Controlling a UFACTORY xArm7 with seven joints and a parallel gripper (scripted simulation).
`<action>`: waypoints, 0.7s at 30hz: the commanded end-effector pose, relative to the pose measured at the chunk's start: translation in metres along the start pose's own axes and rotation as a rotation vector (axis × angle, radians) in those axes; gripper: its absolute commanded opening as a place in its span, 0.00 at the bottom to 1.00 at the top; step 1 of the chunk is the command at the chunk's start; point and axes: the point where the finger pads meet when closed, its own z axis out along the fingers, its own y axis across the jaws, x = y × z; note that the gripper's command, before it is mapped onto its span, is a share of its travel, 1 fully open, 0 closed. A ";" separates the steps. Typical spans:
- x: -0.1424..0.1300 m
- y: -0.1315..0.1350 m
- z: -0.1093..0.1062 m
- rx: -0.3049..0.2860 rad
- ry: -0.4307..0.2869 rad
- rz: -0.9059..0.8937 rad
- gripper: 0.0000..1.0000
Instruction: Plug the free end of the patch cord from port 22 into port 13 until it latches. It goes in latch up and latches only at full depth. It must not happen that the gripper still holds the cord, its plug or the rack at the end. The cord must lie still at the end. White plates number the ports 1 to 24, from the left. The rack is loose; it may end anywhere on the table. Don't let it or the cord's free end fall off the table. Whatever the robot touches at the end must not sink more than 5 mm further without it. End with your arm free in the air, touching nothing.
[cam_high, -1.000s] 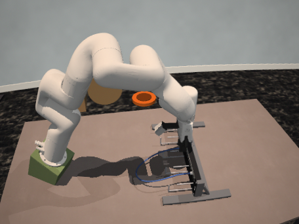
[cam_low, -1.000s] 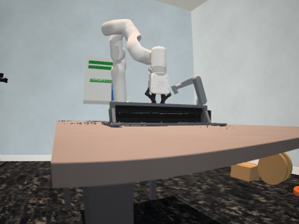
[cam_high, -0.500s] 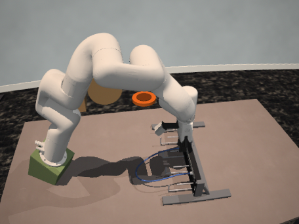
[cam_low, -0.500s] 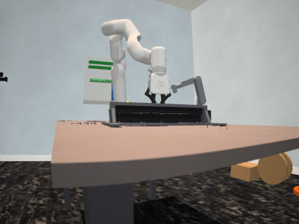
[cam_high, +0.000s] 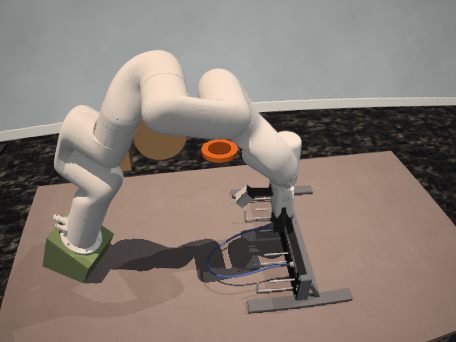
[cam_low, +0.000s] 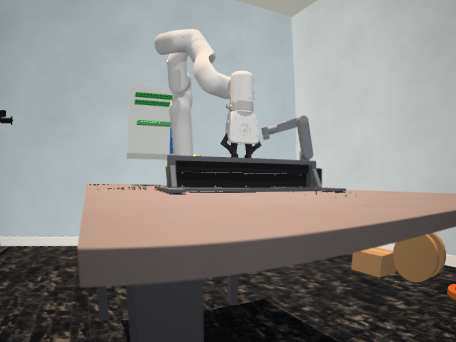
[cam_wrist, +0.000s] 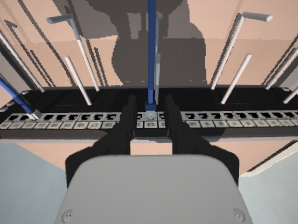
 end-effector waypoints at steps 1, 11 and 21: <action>-0.001 0.001 -0.001 -0.002 -0.003 0.000 0.38; -0.001 0.001 -0.001 -0.002 -0.003 0.000 0.38; -0.001 0.001 -0.009 -0.002 -0.003 0.000 0.38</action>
